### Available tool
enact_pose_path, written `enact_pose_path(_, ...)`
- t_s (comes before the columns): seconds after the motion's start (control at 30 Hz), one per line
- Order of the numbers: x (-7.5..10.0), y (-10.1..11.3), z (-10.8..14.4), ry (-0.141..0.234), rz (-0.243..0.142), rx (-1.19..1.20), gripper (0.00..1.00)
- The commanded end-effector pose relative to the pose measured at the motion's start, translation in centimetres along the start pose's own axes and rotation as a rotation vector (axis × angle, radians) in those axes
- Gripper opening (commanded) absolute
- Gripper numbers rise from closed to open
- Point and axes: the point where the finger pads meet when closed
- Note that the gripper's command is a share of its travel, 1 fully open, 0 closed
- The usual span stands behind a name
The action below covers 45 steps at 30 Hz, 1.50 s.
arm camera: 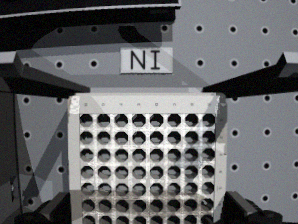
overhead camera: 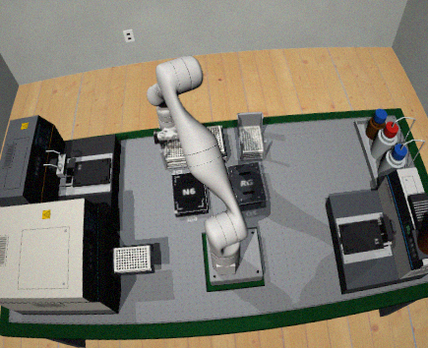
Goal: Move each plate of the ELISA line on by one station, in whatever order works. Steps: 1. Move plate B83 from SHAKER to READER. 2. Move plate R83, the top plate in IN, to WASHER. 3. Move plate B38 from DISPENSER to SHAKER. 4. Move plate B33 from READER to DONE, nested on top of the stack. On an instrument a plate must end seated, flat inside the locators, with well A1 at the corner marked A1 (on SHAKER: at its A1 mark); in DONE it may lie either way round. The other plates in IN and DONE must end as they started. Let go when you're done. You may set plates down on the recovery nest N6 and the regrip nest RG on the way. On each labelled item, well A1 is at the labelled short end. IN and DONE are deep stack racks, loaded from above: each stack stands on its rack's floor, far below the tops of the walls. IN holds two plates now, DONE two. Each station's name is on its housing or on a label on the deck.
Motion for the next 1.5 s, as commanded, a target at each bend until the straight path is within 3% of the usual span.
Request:
enact_pose_path(0.0, 0.3, 0.1, 0.0, 0.001, -0.002, 0.0, 0.94)
enact_pose_path(1.47, 2.9, 0.0, 0.0, 0.001, -0.002, 0.0, 0.94)
Point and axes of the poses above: the point where the finger pads meet when closed, its own x axis back along the fingers, its own z axis across the jaws, y = z × x, and after that the axes turned 8 degrees about -x, right-handed
